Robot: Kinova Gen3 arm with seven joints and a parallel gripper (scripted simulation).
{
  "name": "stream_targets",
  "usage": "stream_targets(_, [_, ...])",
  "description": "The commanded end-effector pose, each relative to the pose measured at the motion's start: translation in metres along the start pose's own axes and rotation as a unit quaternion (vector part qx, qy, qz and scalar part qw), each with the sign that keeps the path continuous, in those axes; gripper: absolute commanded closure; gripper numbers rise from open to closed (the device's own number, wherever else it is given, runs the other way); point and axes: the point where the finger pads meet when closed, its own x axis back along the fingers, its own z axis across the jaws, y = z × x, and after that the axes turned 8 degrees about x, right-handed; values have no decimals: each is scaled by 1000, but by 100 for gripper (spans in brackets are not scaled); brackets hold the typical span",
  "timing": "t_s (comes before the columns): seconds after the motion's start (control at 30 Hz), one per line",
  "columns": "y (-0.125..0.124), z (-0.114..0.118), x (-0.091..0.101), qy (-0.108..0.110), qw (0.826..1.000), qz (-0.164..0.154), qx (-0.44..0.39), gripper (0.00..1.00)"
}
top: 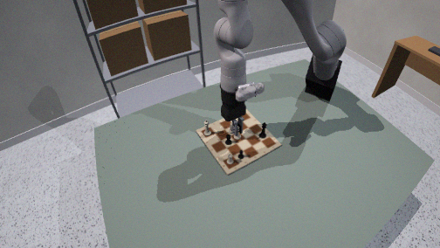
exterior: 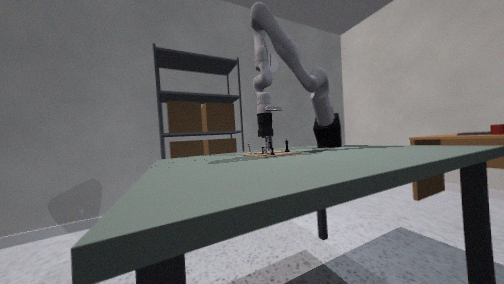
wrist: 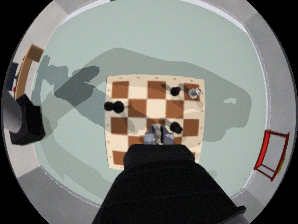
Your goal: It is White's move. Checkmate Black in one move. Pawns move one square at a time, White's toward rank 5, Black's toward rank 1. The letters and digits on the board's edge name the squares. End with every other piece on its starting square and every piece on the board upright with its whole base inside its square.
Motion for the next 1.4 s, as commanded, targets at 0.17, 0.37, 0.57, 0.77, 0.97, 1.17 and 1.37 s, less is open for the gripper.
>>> stream_targets(0.17, [0, 0, 0, 0, 1000, 0, 0, 100])
stream_targets(0.37, [0, 0, 0, 0, 1000, 0, 0, 100])
stream_targets(0.57, [0, 0, 0, 0, 1000, 0, 0, 100])
stream_targets(0.77, [0, 0, 1, 0, 1000, 0, 0, 100])
stream_targets(0.97, [0, 0, 5, 0, 1000, 0, 0, 100])
stream_targets(1.17, [0, 0, 10, 0, 1000, 0, 0, 100])
stream_targets(1.37, [0, 0, 23, 0, 1000, 0, 0, 100])
